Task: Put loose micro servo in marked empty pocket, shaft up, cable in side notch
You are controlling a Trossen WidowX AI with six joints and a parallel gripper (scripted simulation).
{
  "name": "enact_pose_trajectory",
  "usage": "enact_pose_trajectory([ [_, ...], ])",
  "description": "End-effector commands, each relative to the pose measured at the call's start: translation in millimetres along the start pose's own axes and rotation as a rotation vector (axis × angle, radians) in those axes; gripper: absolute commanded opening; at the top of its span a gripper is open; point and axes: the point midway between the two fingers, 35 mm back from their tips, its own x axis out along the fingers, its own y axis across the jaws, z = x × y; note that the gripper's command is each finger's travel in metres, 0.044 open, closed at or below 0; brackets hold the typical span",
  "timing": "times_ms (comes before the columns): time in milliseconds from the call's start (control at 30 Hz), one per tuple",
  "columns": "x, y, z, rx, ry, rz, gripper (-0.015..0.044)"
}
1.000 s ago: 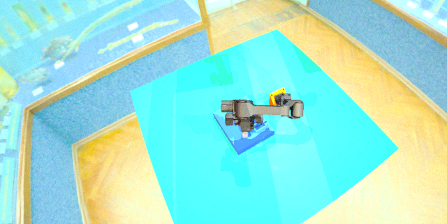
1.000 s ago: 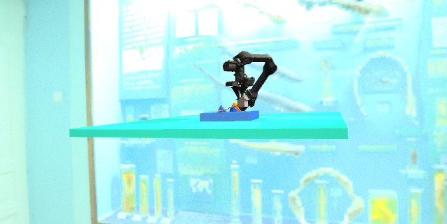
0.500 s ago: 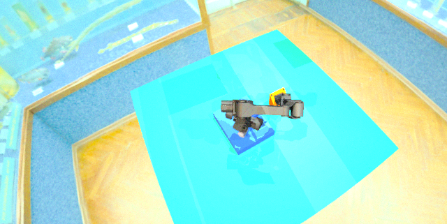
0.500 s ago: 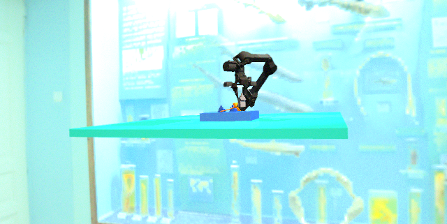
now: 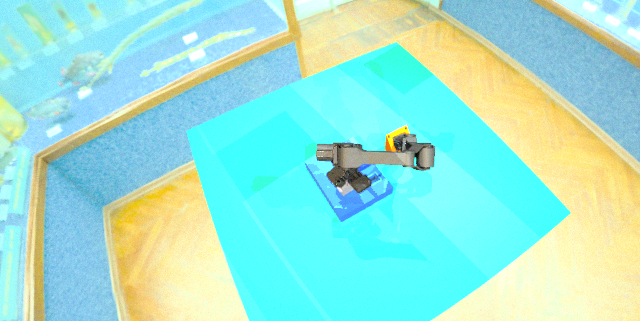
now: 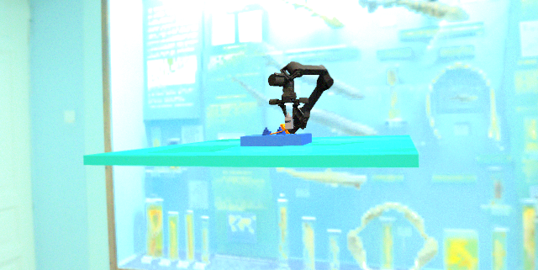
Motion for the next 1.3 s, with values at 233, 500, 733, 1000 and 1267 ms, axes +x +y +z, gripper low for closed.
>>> enact_pose_trajectory([
  [233,-0.2,1.0,-3.7,0.074,-0.002,0.004,0.0],
  [500,-0.2,2.9,-34.3,0.075,-0.001,0.004,0.0],
  [733,-0.1,5.1,-66.6,0.077,0.0,0.004,0.0],
  [1000,0.0,7.7,-103.1,0.085,-0.005,0.001,0.0],
  [1267,1.8,8.3,-109.1,0.089,-0.009,0.0,0.0],
])
